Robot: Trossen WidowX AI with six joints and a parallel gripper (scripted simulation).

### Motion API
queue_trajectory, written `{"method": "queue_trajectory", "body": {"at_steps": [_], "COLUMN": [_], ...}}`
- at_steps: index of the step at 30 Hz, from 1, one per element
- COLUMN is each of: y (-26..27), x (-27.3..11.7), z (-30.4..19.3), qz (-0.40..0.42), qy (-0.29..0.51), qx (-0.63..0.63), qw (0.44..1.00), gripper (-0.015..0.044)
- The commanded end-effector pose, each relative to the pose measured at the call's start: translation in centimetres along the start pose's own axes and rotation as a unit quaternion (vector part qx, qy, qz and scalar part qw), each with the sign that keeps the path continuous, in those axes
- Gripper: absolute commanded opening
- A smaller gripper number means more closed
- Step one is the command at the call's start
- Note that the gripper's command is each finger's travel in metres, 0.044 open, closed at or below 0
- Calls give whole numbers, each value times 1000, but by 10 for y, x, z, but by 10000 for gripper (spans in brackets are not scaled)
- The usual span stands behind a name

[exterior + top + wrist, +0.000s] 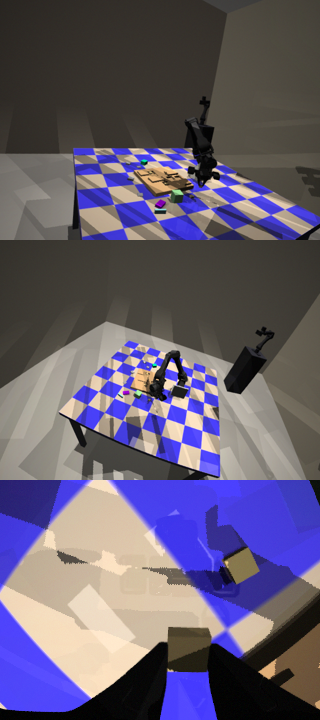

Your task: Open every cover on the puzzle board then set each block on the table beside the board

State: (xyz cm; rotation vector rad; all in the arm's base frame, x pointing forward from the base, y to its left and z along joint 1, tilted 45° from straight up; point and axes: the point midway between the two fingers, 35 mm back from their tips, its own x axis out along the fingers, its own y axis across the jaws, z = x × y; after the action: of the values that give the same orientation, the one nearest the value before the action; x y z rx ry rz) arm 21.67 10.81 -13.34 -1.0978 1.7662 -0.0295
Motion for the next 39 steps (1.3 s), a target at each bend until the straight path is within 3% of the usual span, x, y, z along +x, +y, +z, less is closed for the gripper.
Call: {"method": "queue_trajectory", "body": {"at_steps": [1,39], "y": [1,0], "x": [11,63], "z": [-1,-8], "qz": [-3,-5], "qy": [4,6], "qx": [-5,-4], "qw": [1000,1000], "gripper": [80,80]}}
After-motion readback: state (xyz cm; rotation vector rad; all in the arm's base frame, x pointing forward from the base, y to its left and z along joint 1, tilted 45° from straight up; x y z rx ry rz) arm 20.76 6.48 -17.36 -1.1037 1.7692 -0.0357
